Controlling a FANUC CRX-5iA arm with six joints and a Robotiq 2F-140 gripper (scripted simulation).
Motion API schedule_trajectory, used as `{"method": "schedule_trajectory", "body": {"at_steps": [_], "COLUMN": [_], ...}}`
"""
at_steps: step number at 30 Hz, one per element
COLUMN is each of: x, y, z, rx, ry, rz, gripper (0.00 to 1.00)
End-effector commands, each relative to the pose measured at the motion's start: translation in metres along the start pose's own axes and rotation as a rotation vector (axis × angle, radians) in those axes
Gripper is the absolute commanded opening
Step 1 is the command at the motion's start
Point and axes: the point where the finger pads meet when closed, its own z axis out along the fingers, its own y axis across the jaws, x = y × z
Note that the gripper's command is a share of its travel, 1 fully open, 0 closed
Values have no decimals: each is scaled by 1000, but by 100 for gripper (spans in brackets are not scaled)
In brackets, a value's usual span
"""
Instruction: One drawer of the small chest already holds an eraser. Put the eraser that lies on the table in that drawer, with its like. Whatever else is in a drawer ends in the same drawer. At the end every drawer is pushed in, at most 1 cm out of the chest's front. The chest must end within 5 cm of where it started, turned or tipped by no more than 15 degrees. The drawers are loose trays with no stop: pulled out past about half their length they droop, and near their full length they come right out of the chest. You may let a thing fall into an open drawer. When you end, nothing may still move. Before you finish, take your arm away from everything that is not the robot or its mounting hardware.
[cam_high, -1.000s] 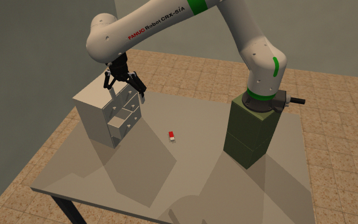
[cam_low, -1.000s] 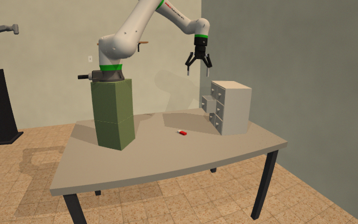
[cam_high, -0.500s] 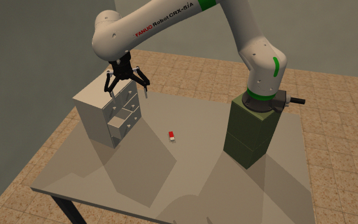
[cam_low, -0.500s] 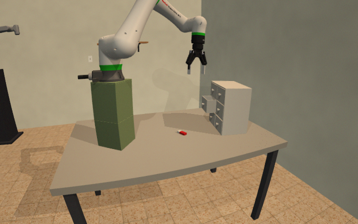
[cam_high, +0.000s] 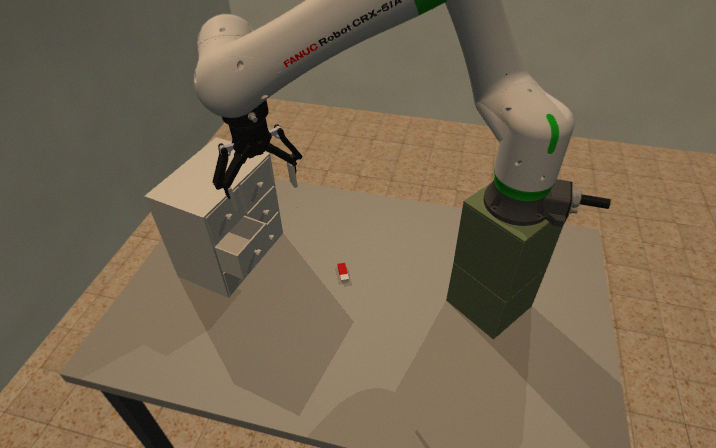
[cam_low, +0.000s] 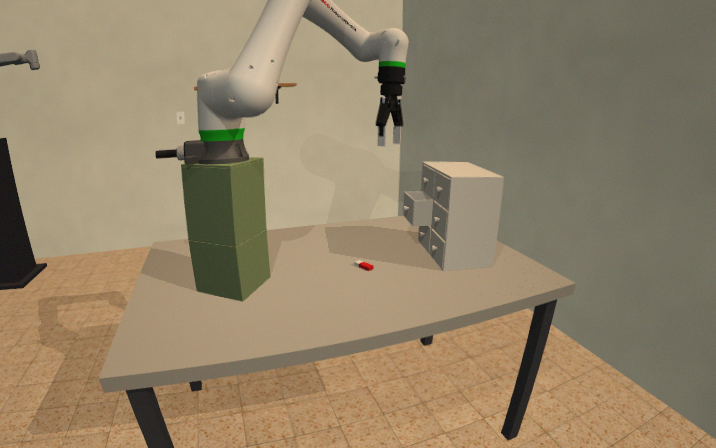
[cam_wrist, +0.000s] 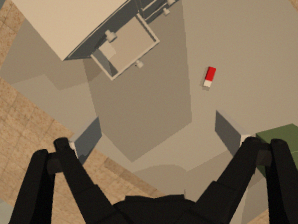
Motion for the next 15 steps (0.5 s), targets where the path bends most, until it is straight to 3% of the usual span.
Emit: {"method": "schedule_trajectory", "body": {"at_steps": [1, 15], "x": [-1, -8], "y": [1, 6], "z": [-2, -10], "rx": [4, 19], "ry": [1, 6], "rz": [-58, -312], "gripper": [100, 100]}}
